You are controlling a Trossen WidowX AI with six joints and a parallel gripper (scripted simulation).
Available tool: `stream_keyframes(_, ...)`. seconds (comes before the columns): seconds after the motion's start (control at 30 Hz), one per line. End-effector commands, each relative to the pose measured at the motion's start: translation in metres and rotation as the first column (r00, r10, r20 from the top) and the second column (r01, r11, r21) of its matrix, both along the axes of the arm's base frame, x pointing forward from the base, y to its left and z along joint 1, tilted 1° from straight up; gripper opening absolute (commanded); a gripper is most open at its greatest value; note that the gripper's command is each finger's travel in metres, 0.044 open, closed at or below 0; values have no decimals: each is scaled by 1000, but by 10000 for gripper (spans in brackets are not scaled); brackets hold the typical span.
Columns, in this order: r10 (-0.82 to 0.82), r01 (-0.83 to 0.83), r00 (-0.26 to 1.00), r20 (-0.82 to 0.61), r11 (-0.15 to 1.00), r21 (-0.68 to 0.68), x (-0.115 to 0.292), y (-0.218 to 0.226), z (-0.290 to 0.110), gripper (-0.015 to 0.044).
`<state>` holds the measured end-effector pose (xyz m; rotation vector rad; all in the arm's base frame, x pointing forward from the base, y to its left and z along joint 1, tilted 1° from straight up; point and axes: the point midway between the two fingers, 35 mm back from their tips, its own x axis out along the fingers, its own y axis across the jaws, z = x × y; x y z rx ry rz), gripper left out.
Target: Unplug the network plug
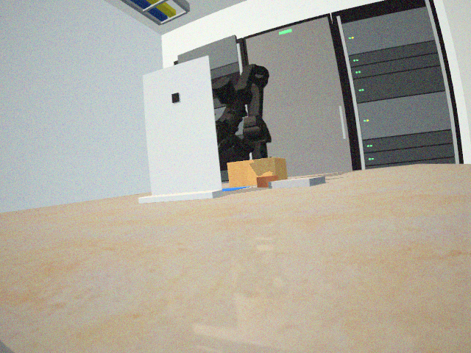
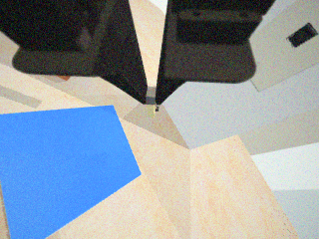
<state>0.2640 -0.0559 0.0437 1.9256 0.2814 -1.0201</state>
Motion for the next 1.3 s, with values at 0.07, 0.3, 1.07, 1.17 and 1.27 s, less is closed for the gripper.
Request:
stream_keyframes(0.07, -68, 61, 992, -107, 996, -66, -19, 0, -10, 0)
stream_keyframes(0.3, -123, 96, 975, -186, 984, -149, -38, -1, -14, 0)
stream_keyframes(1.07, -123, 95, 975, -186, 984, -149, -34, -1, -33, 0)
stream_keyframes(1.17, -122, 95, 975, -186, 984, -149, -34, -1, -36, 0)
stream_keyframes(1.27, -122, 95, 975, -186, 984, -149, -34, -1, -39, 0)
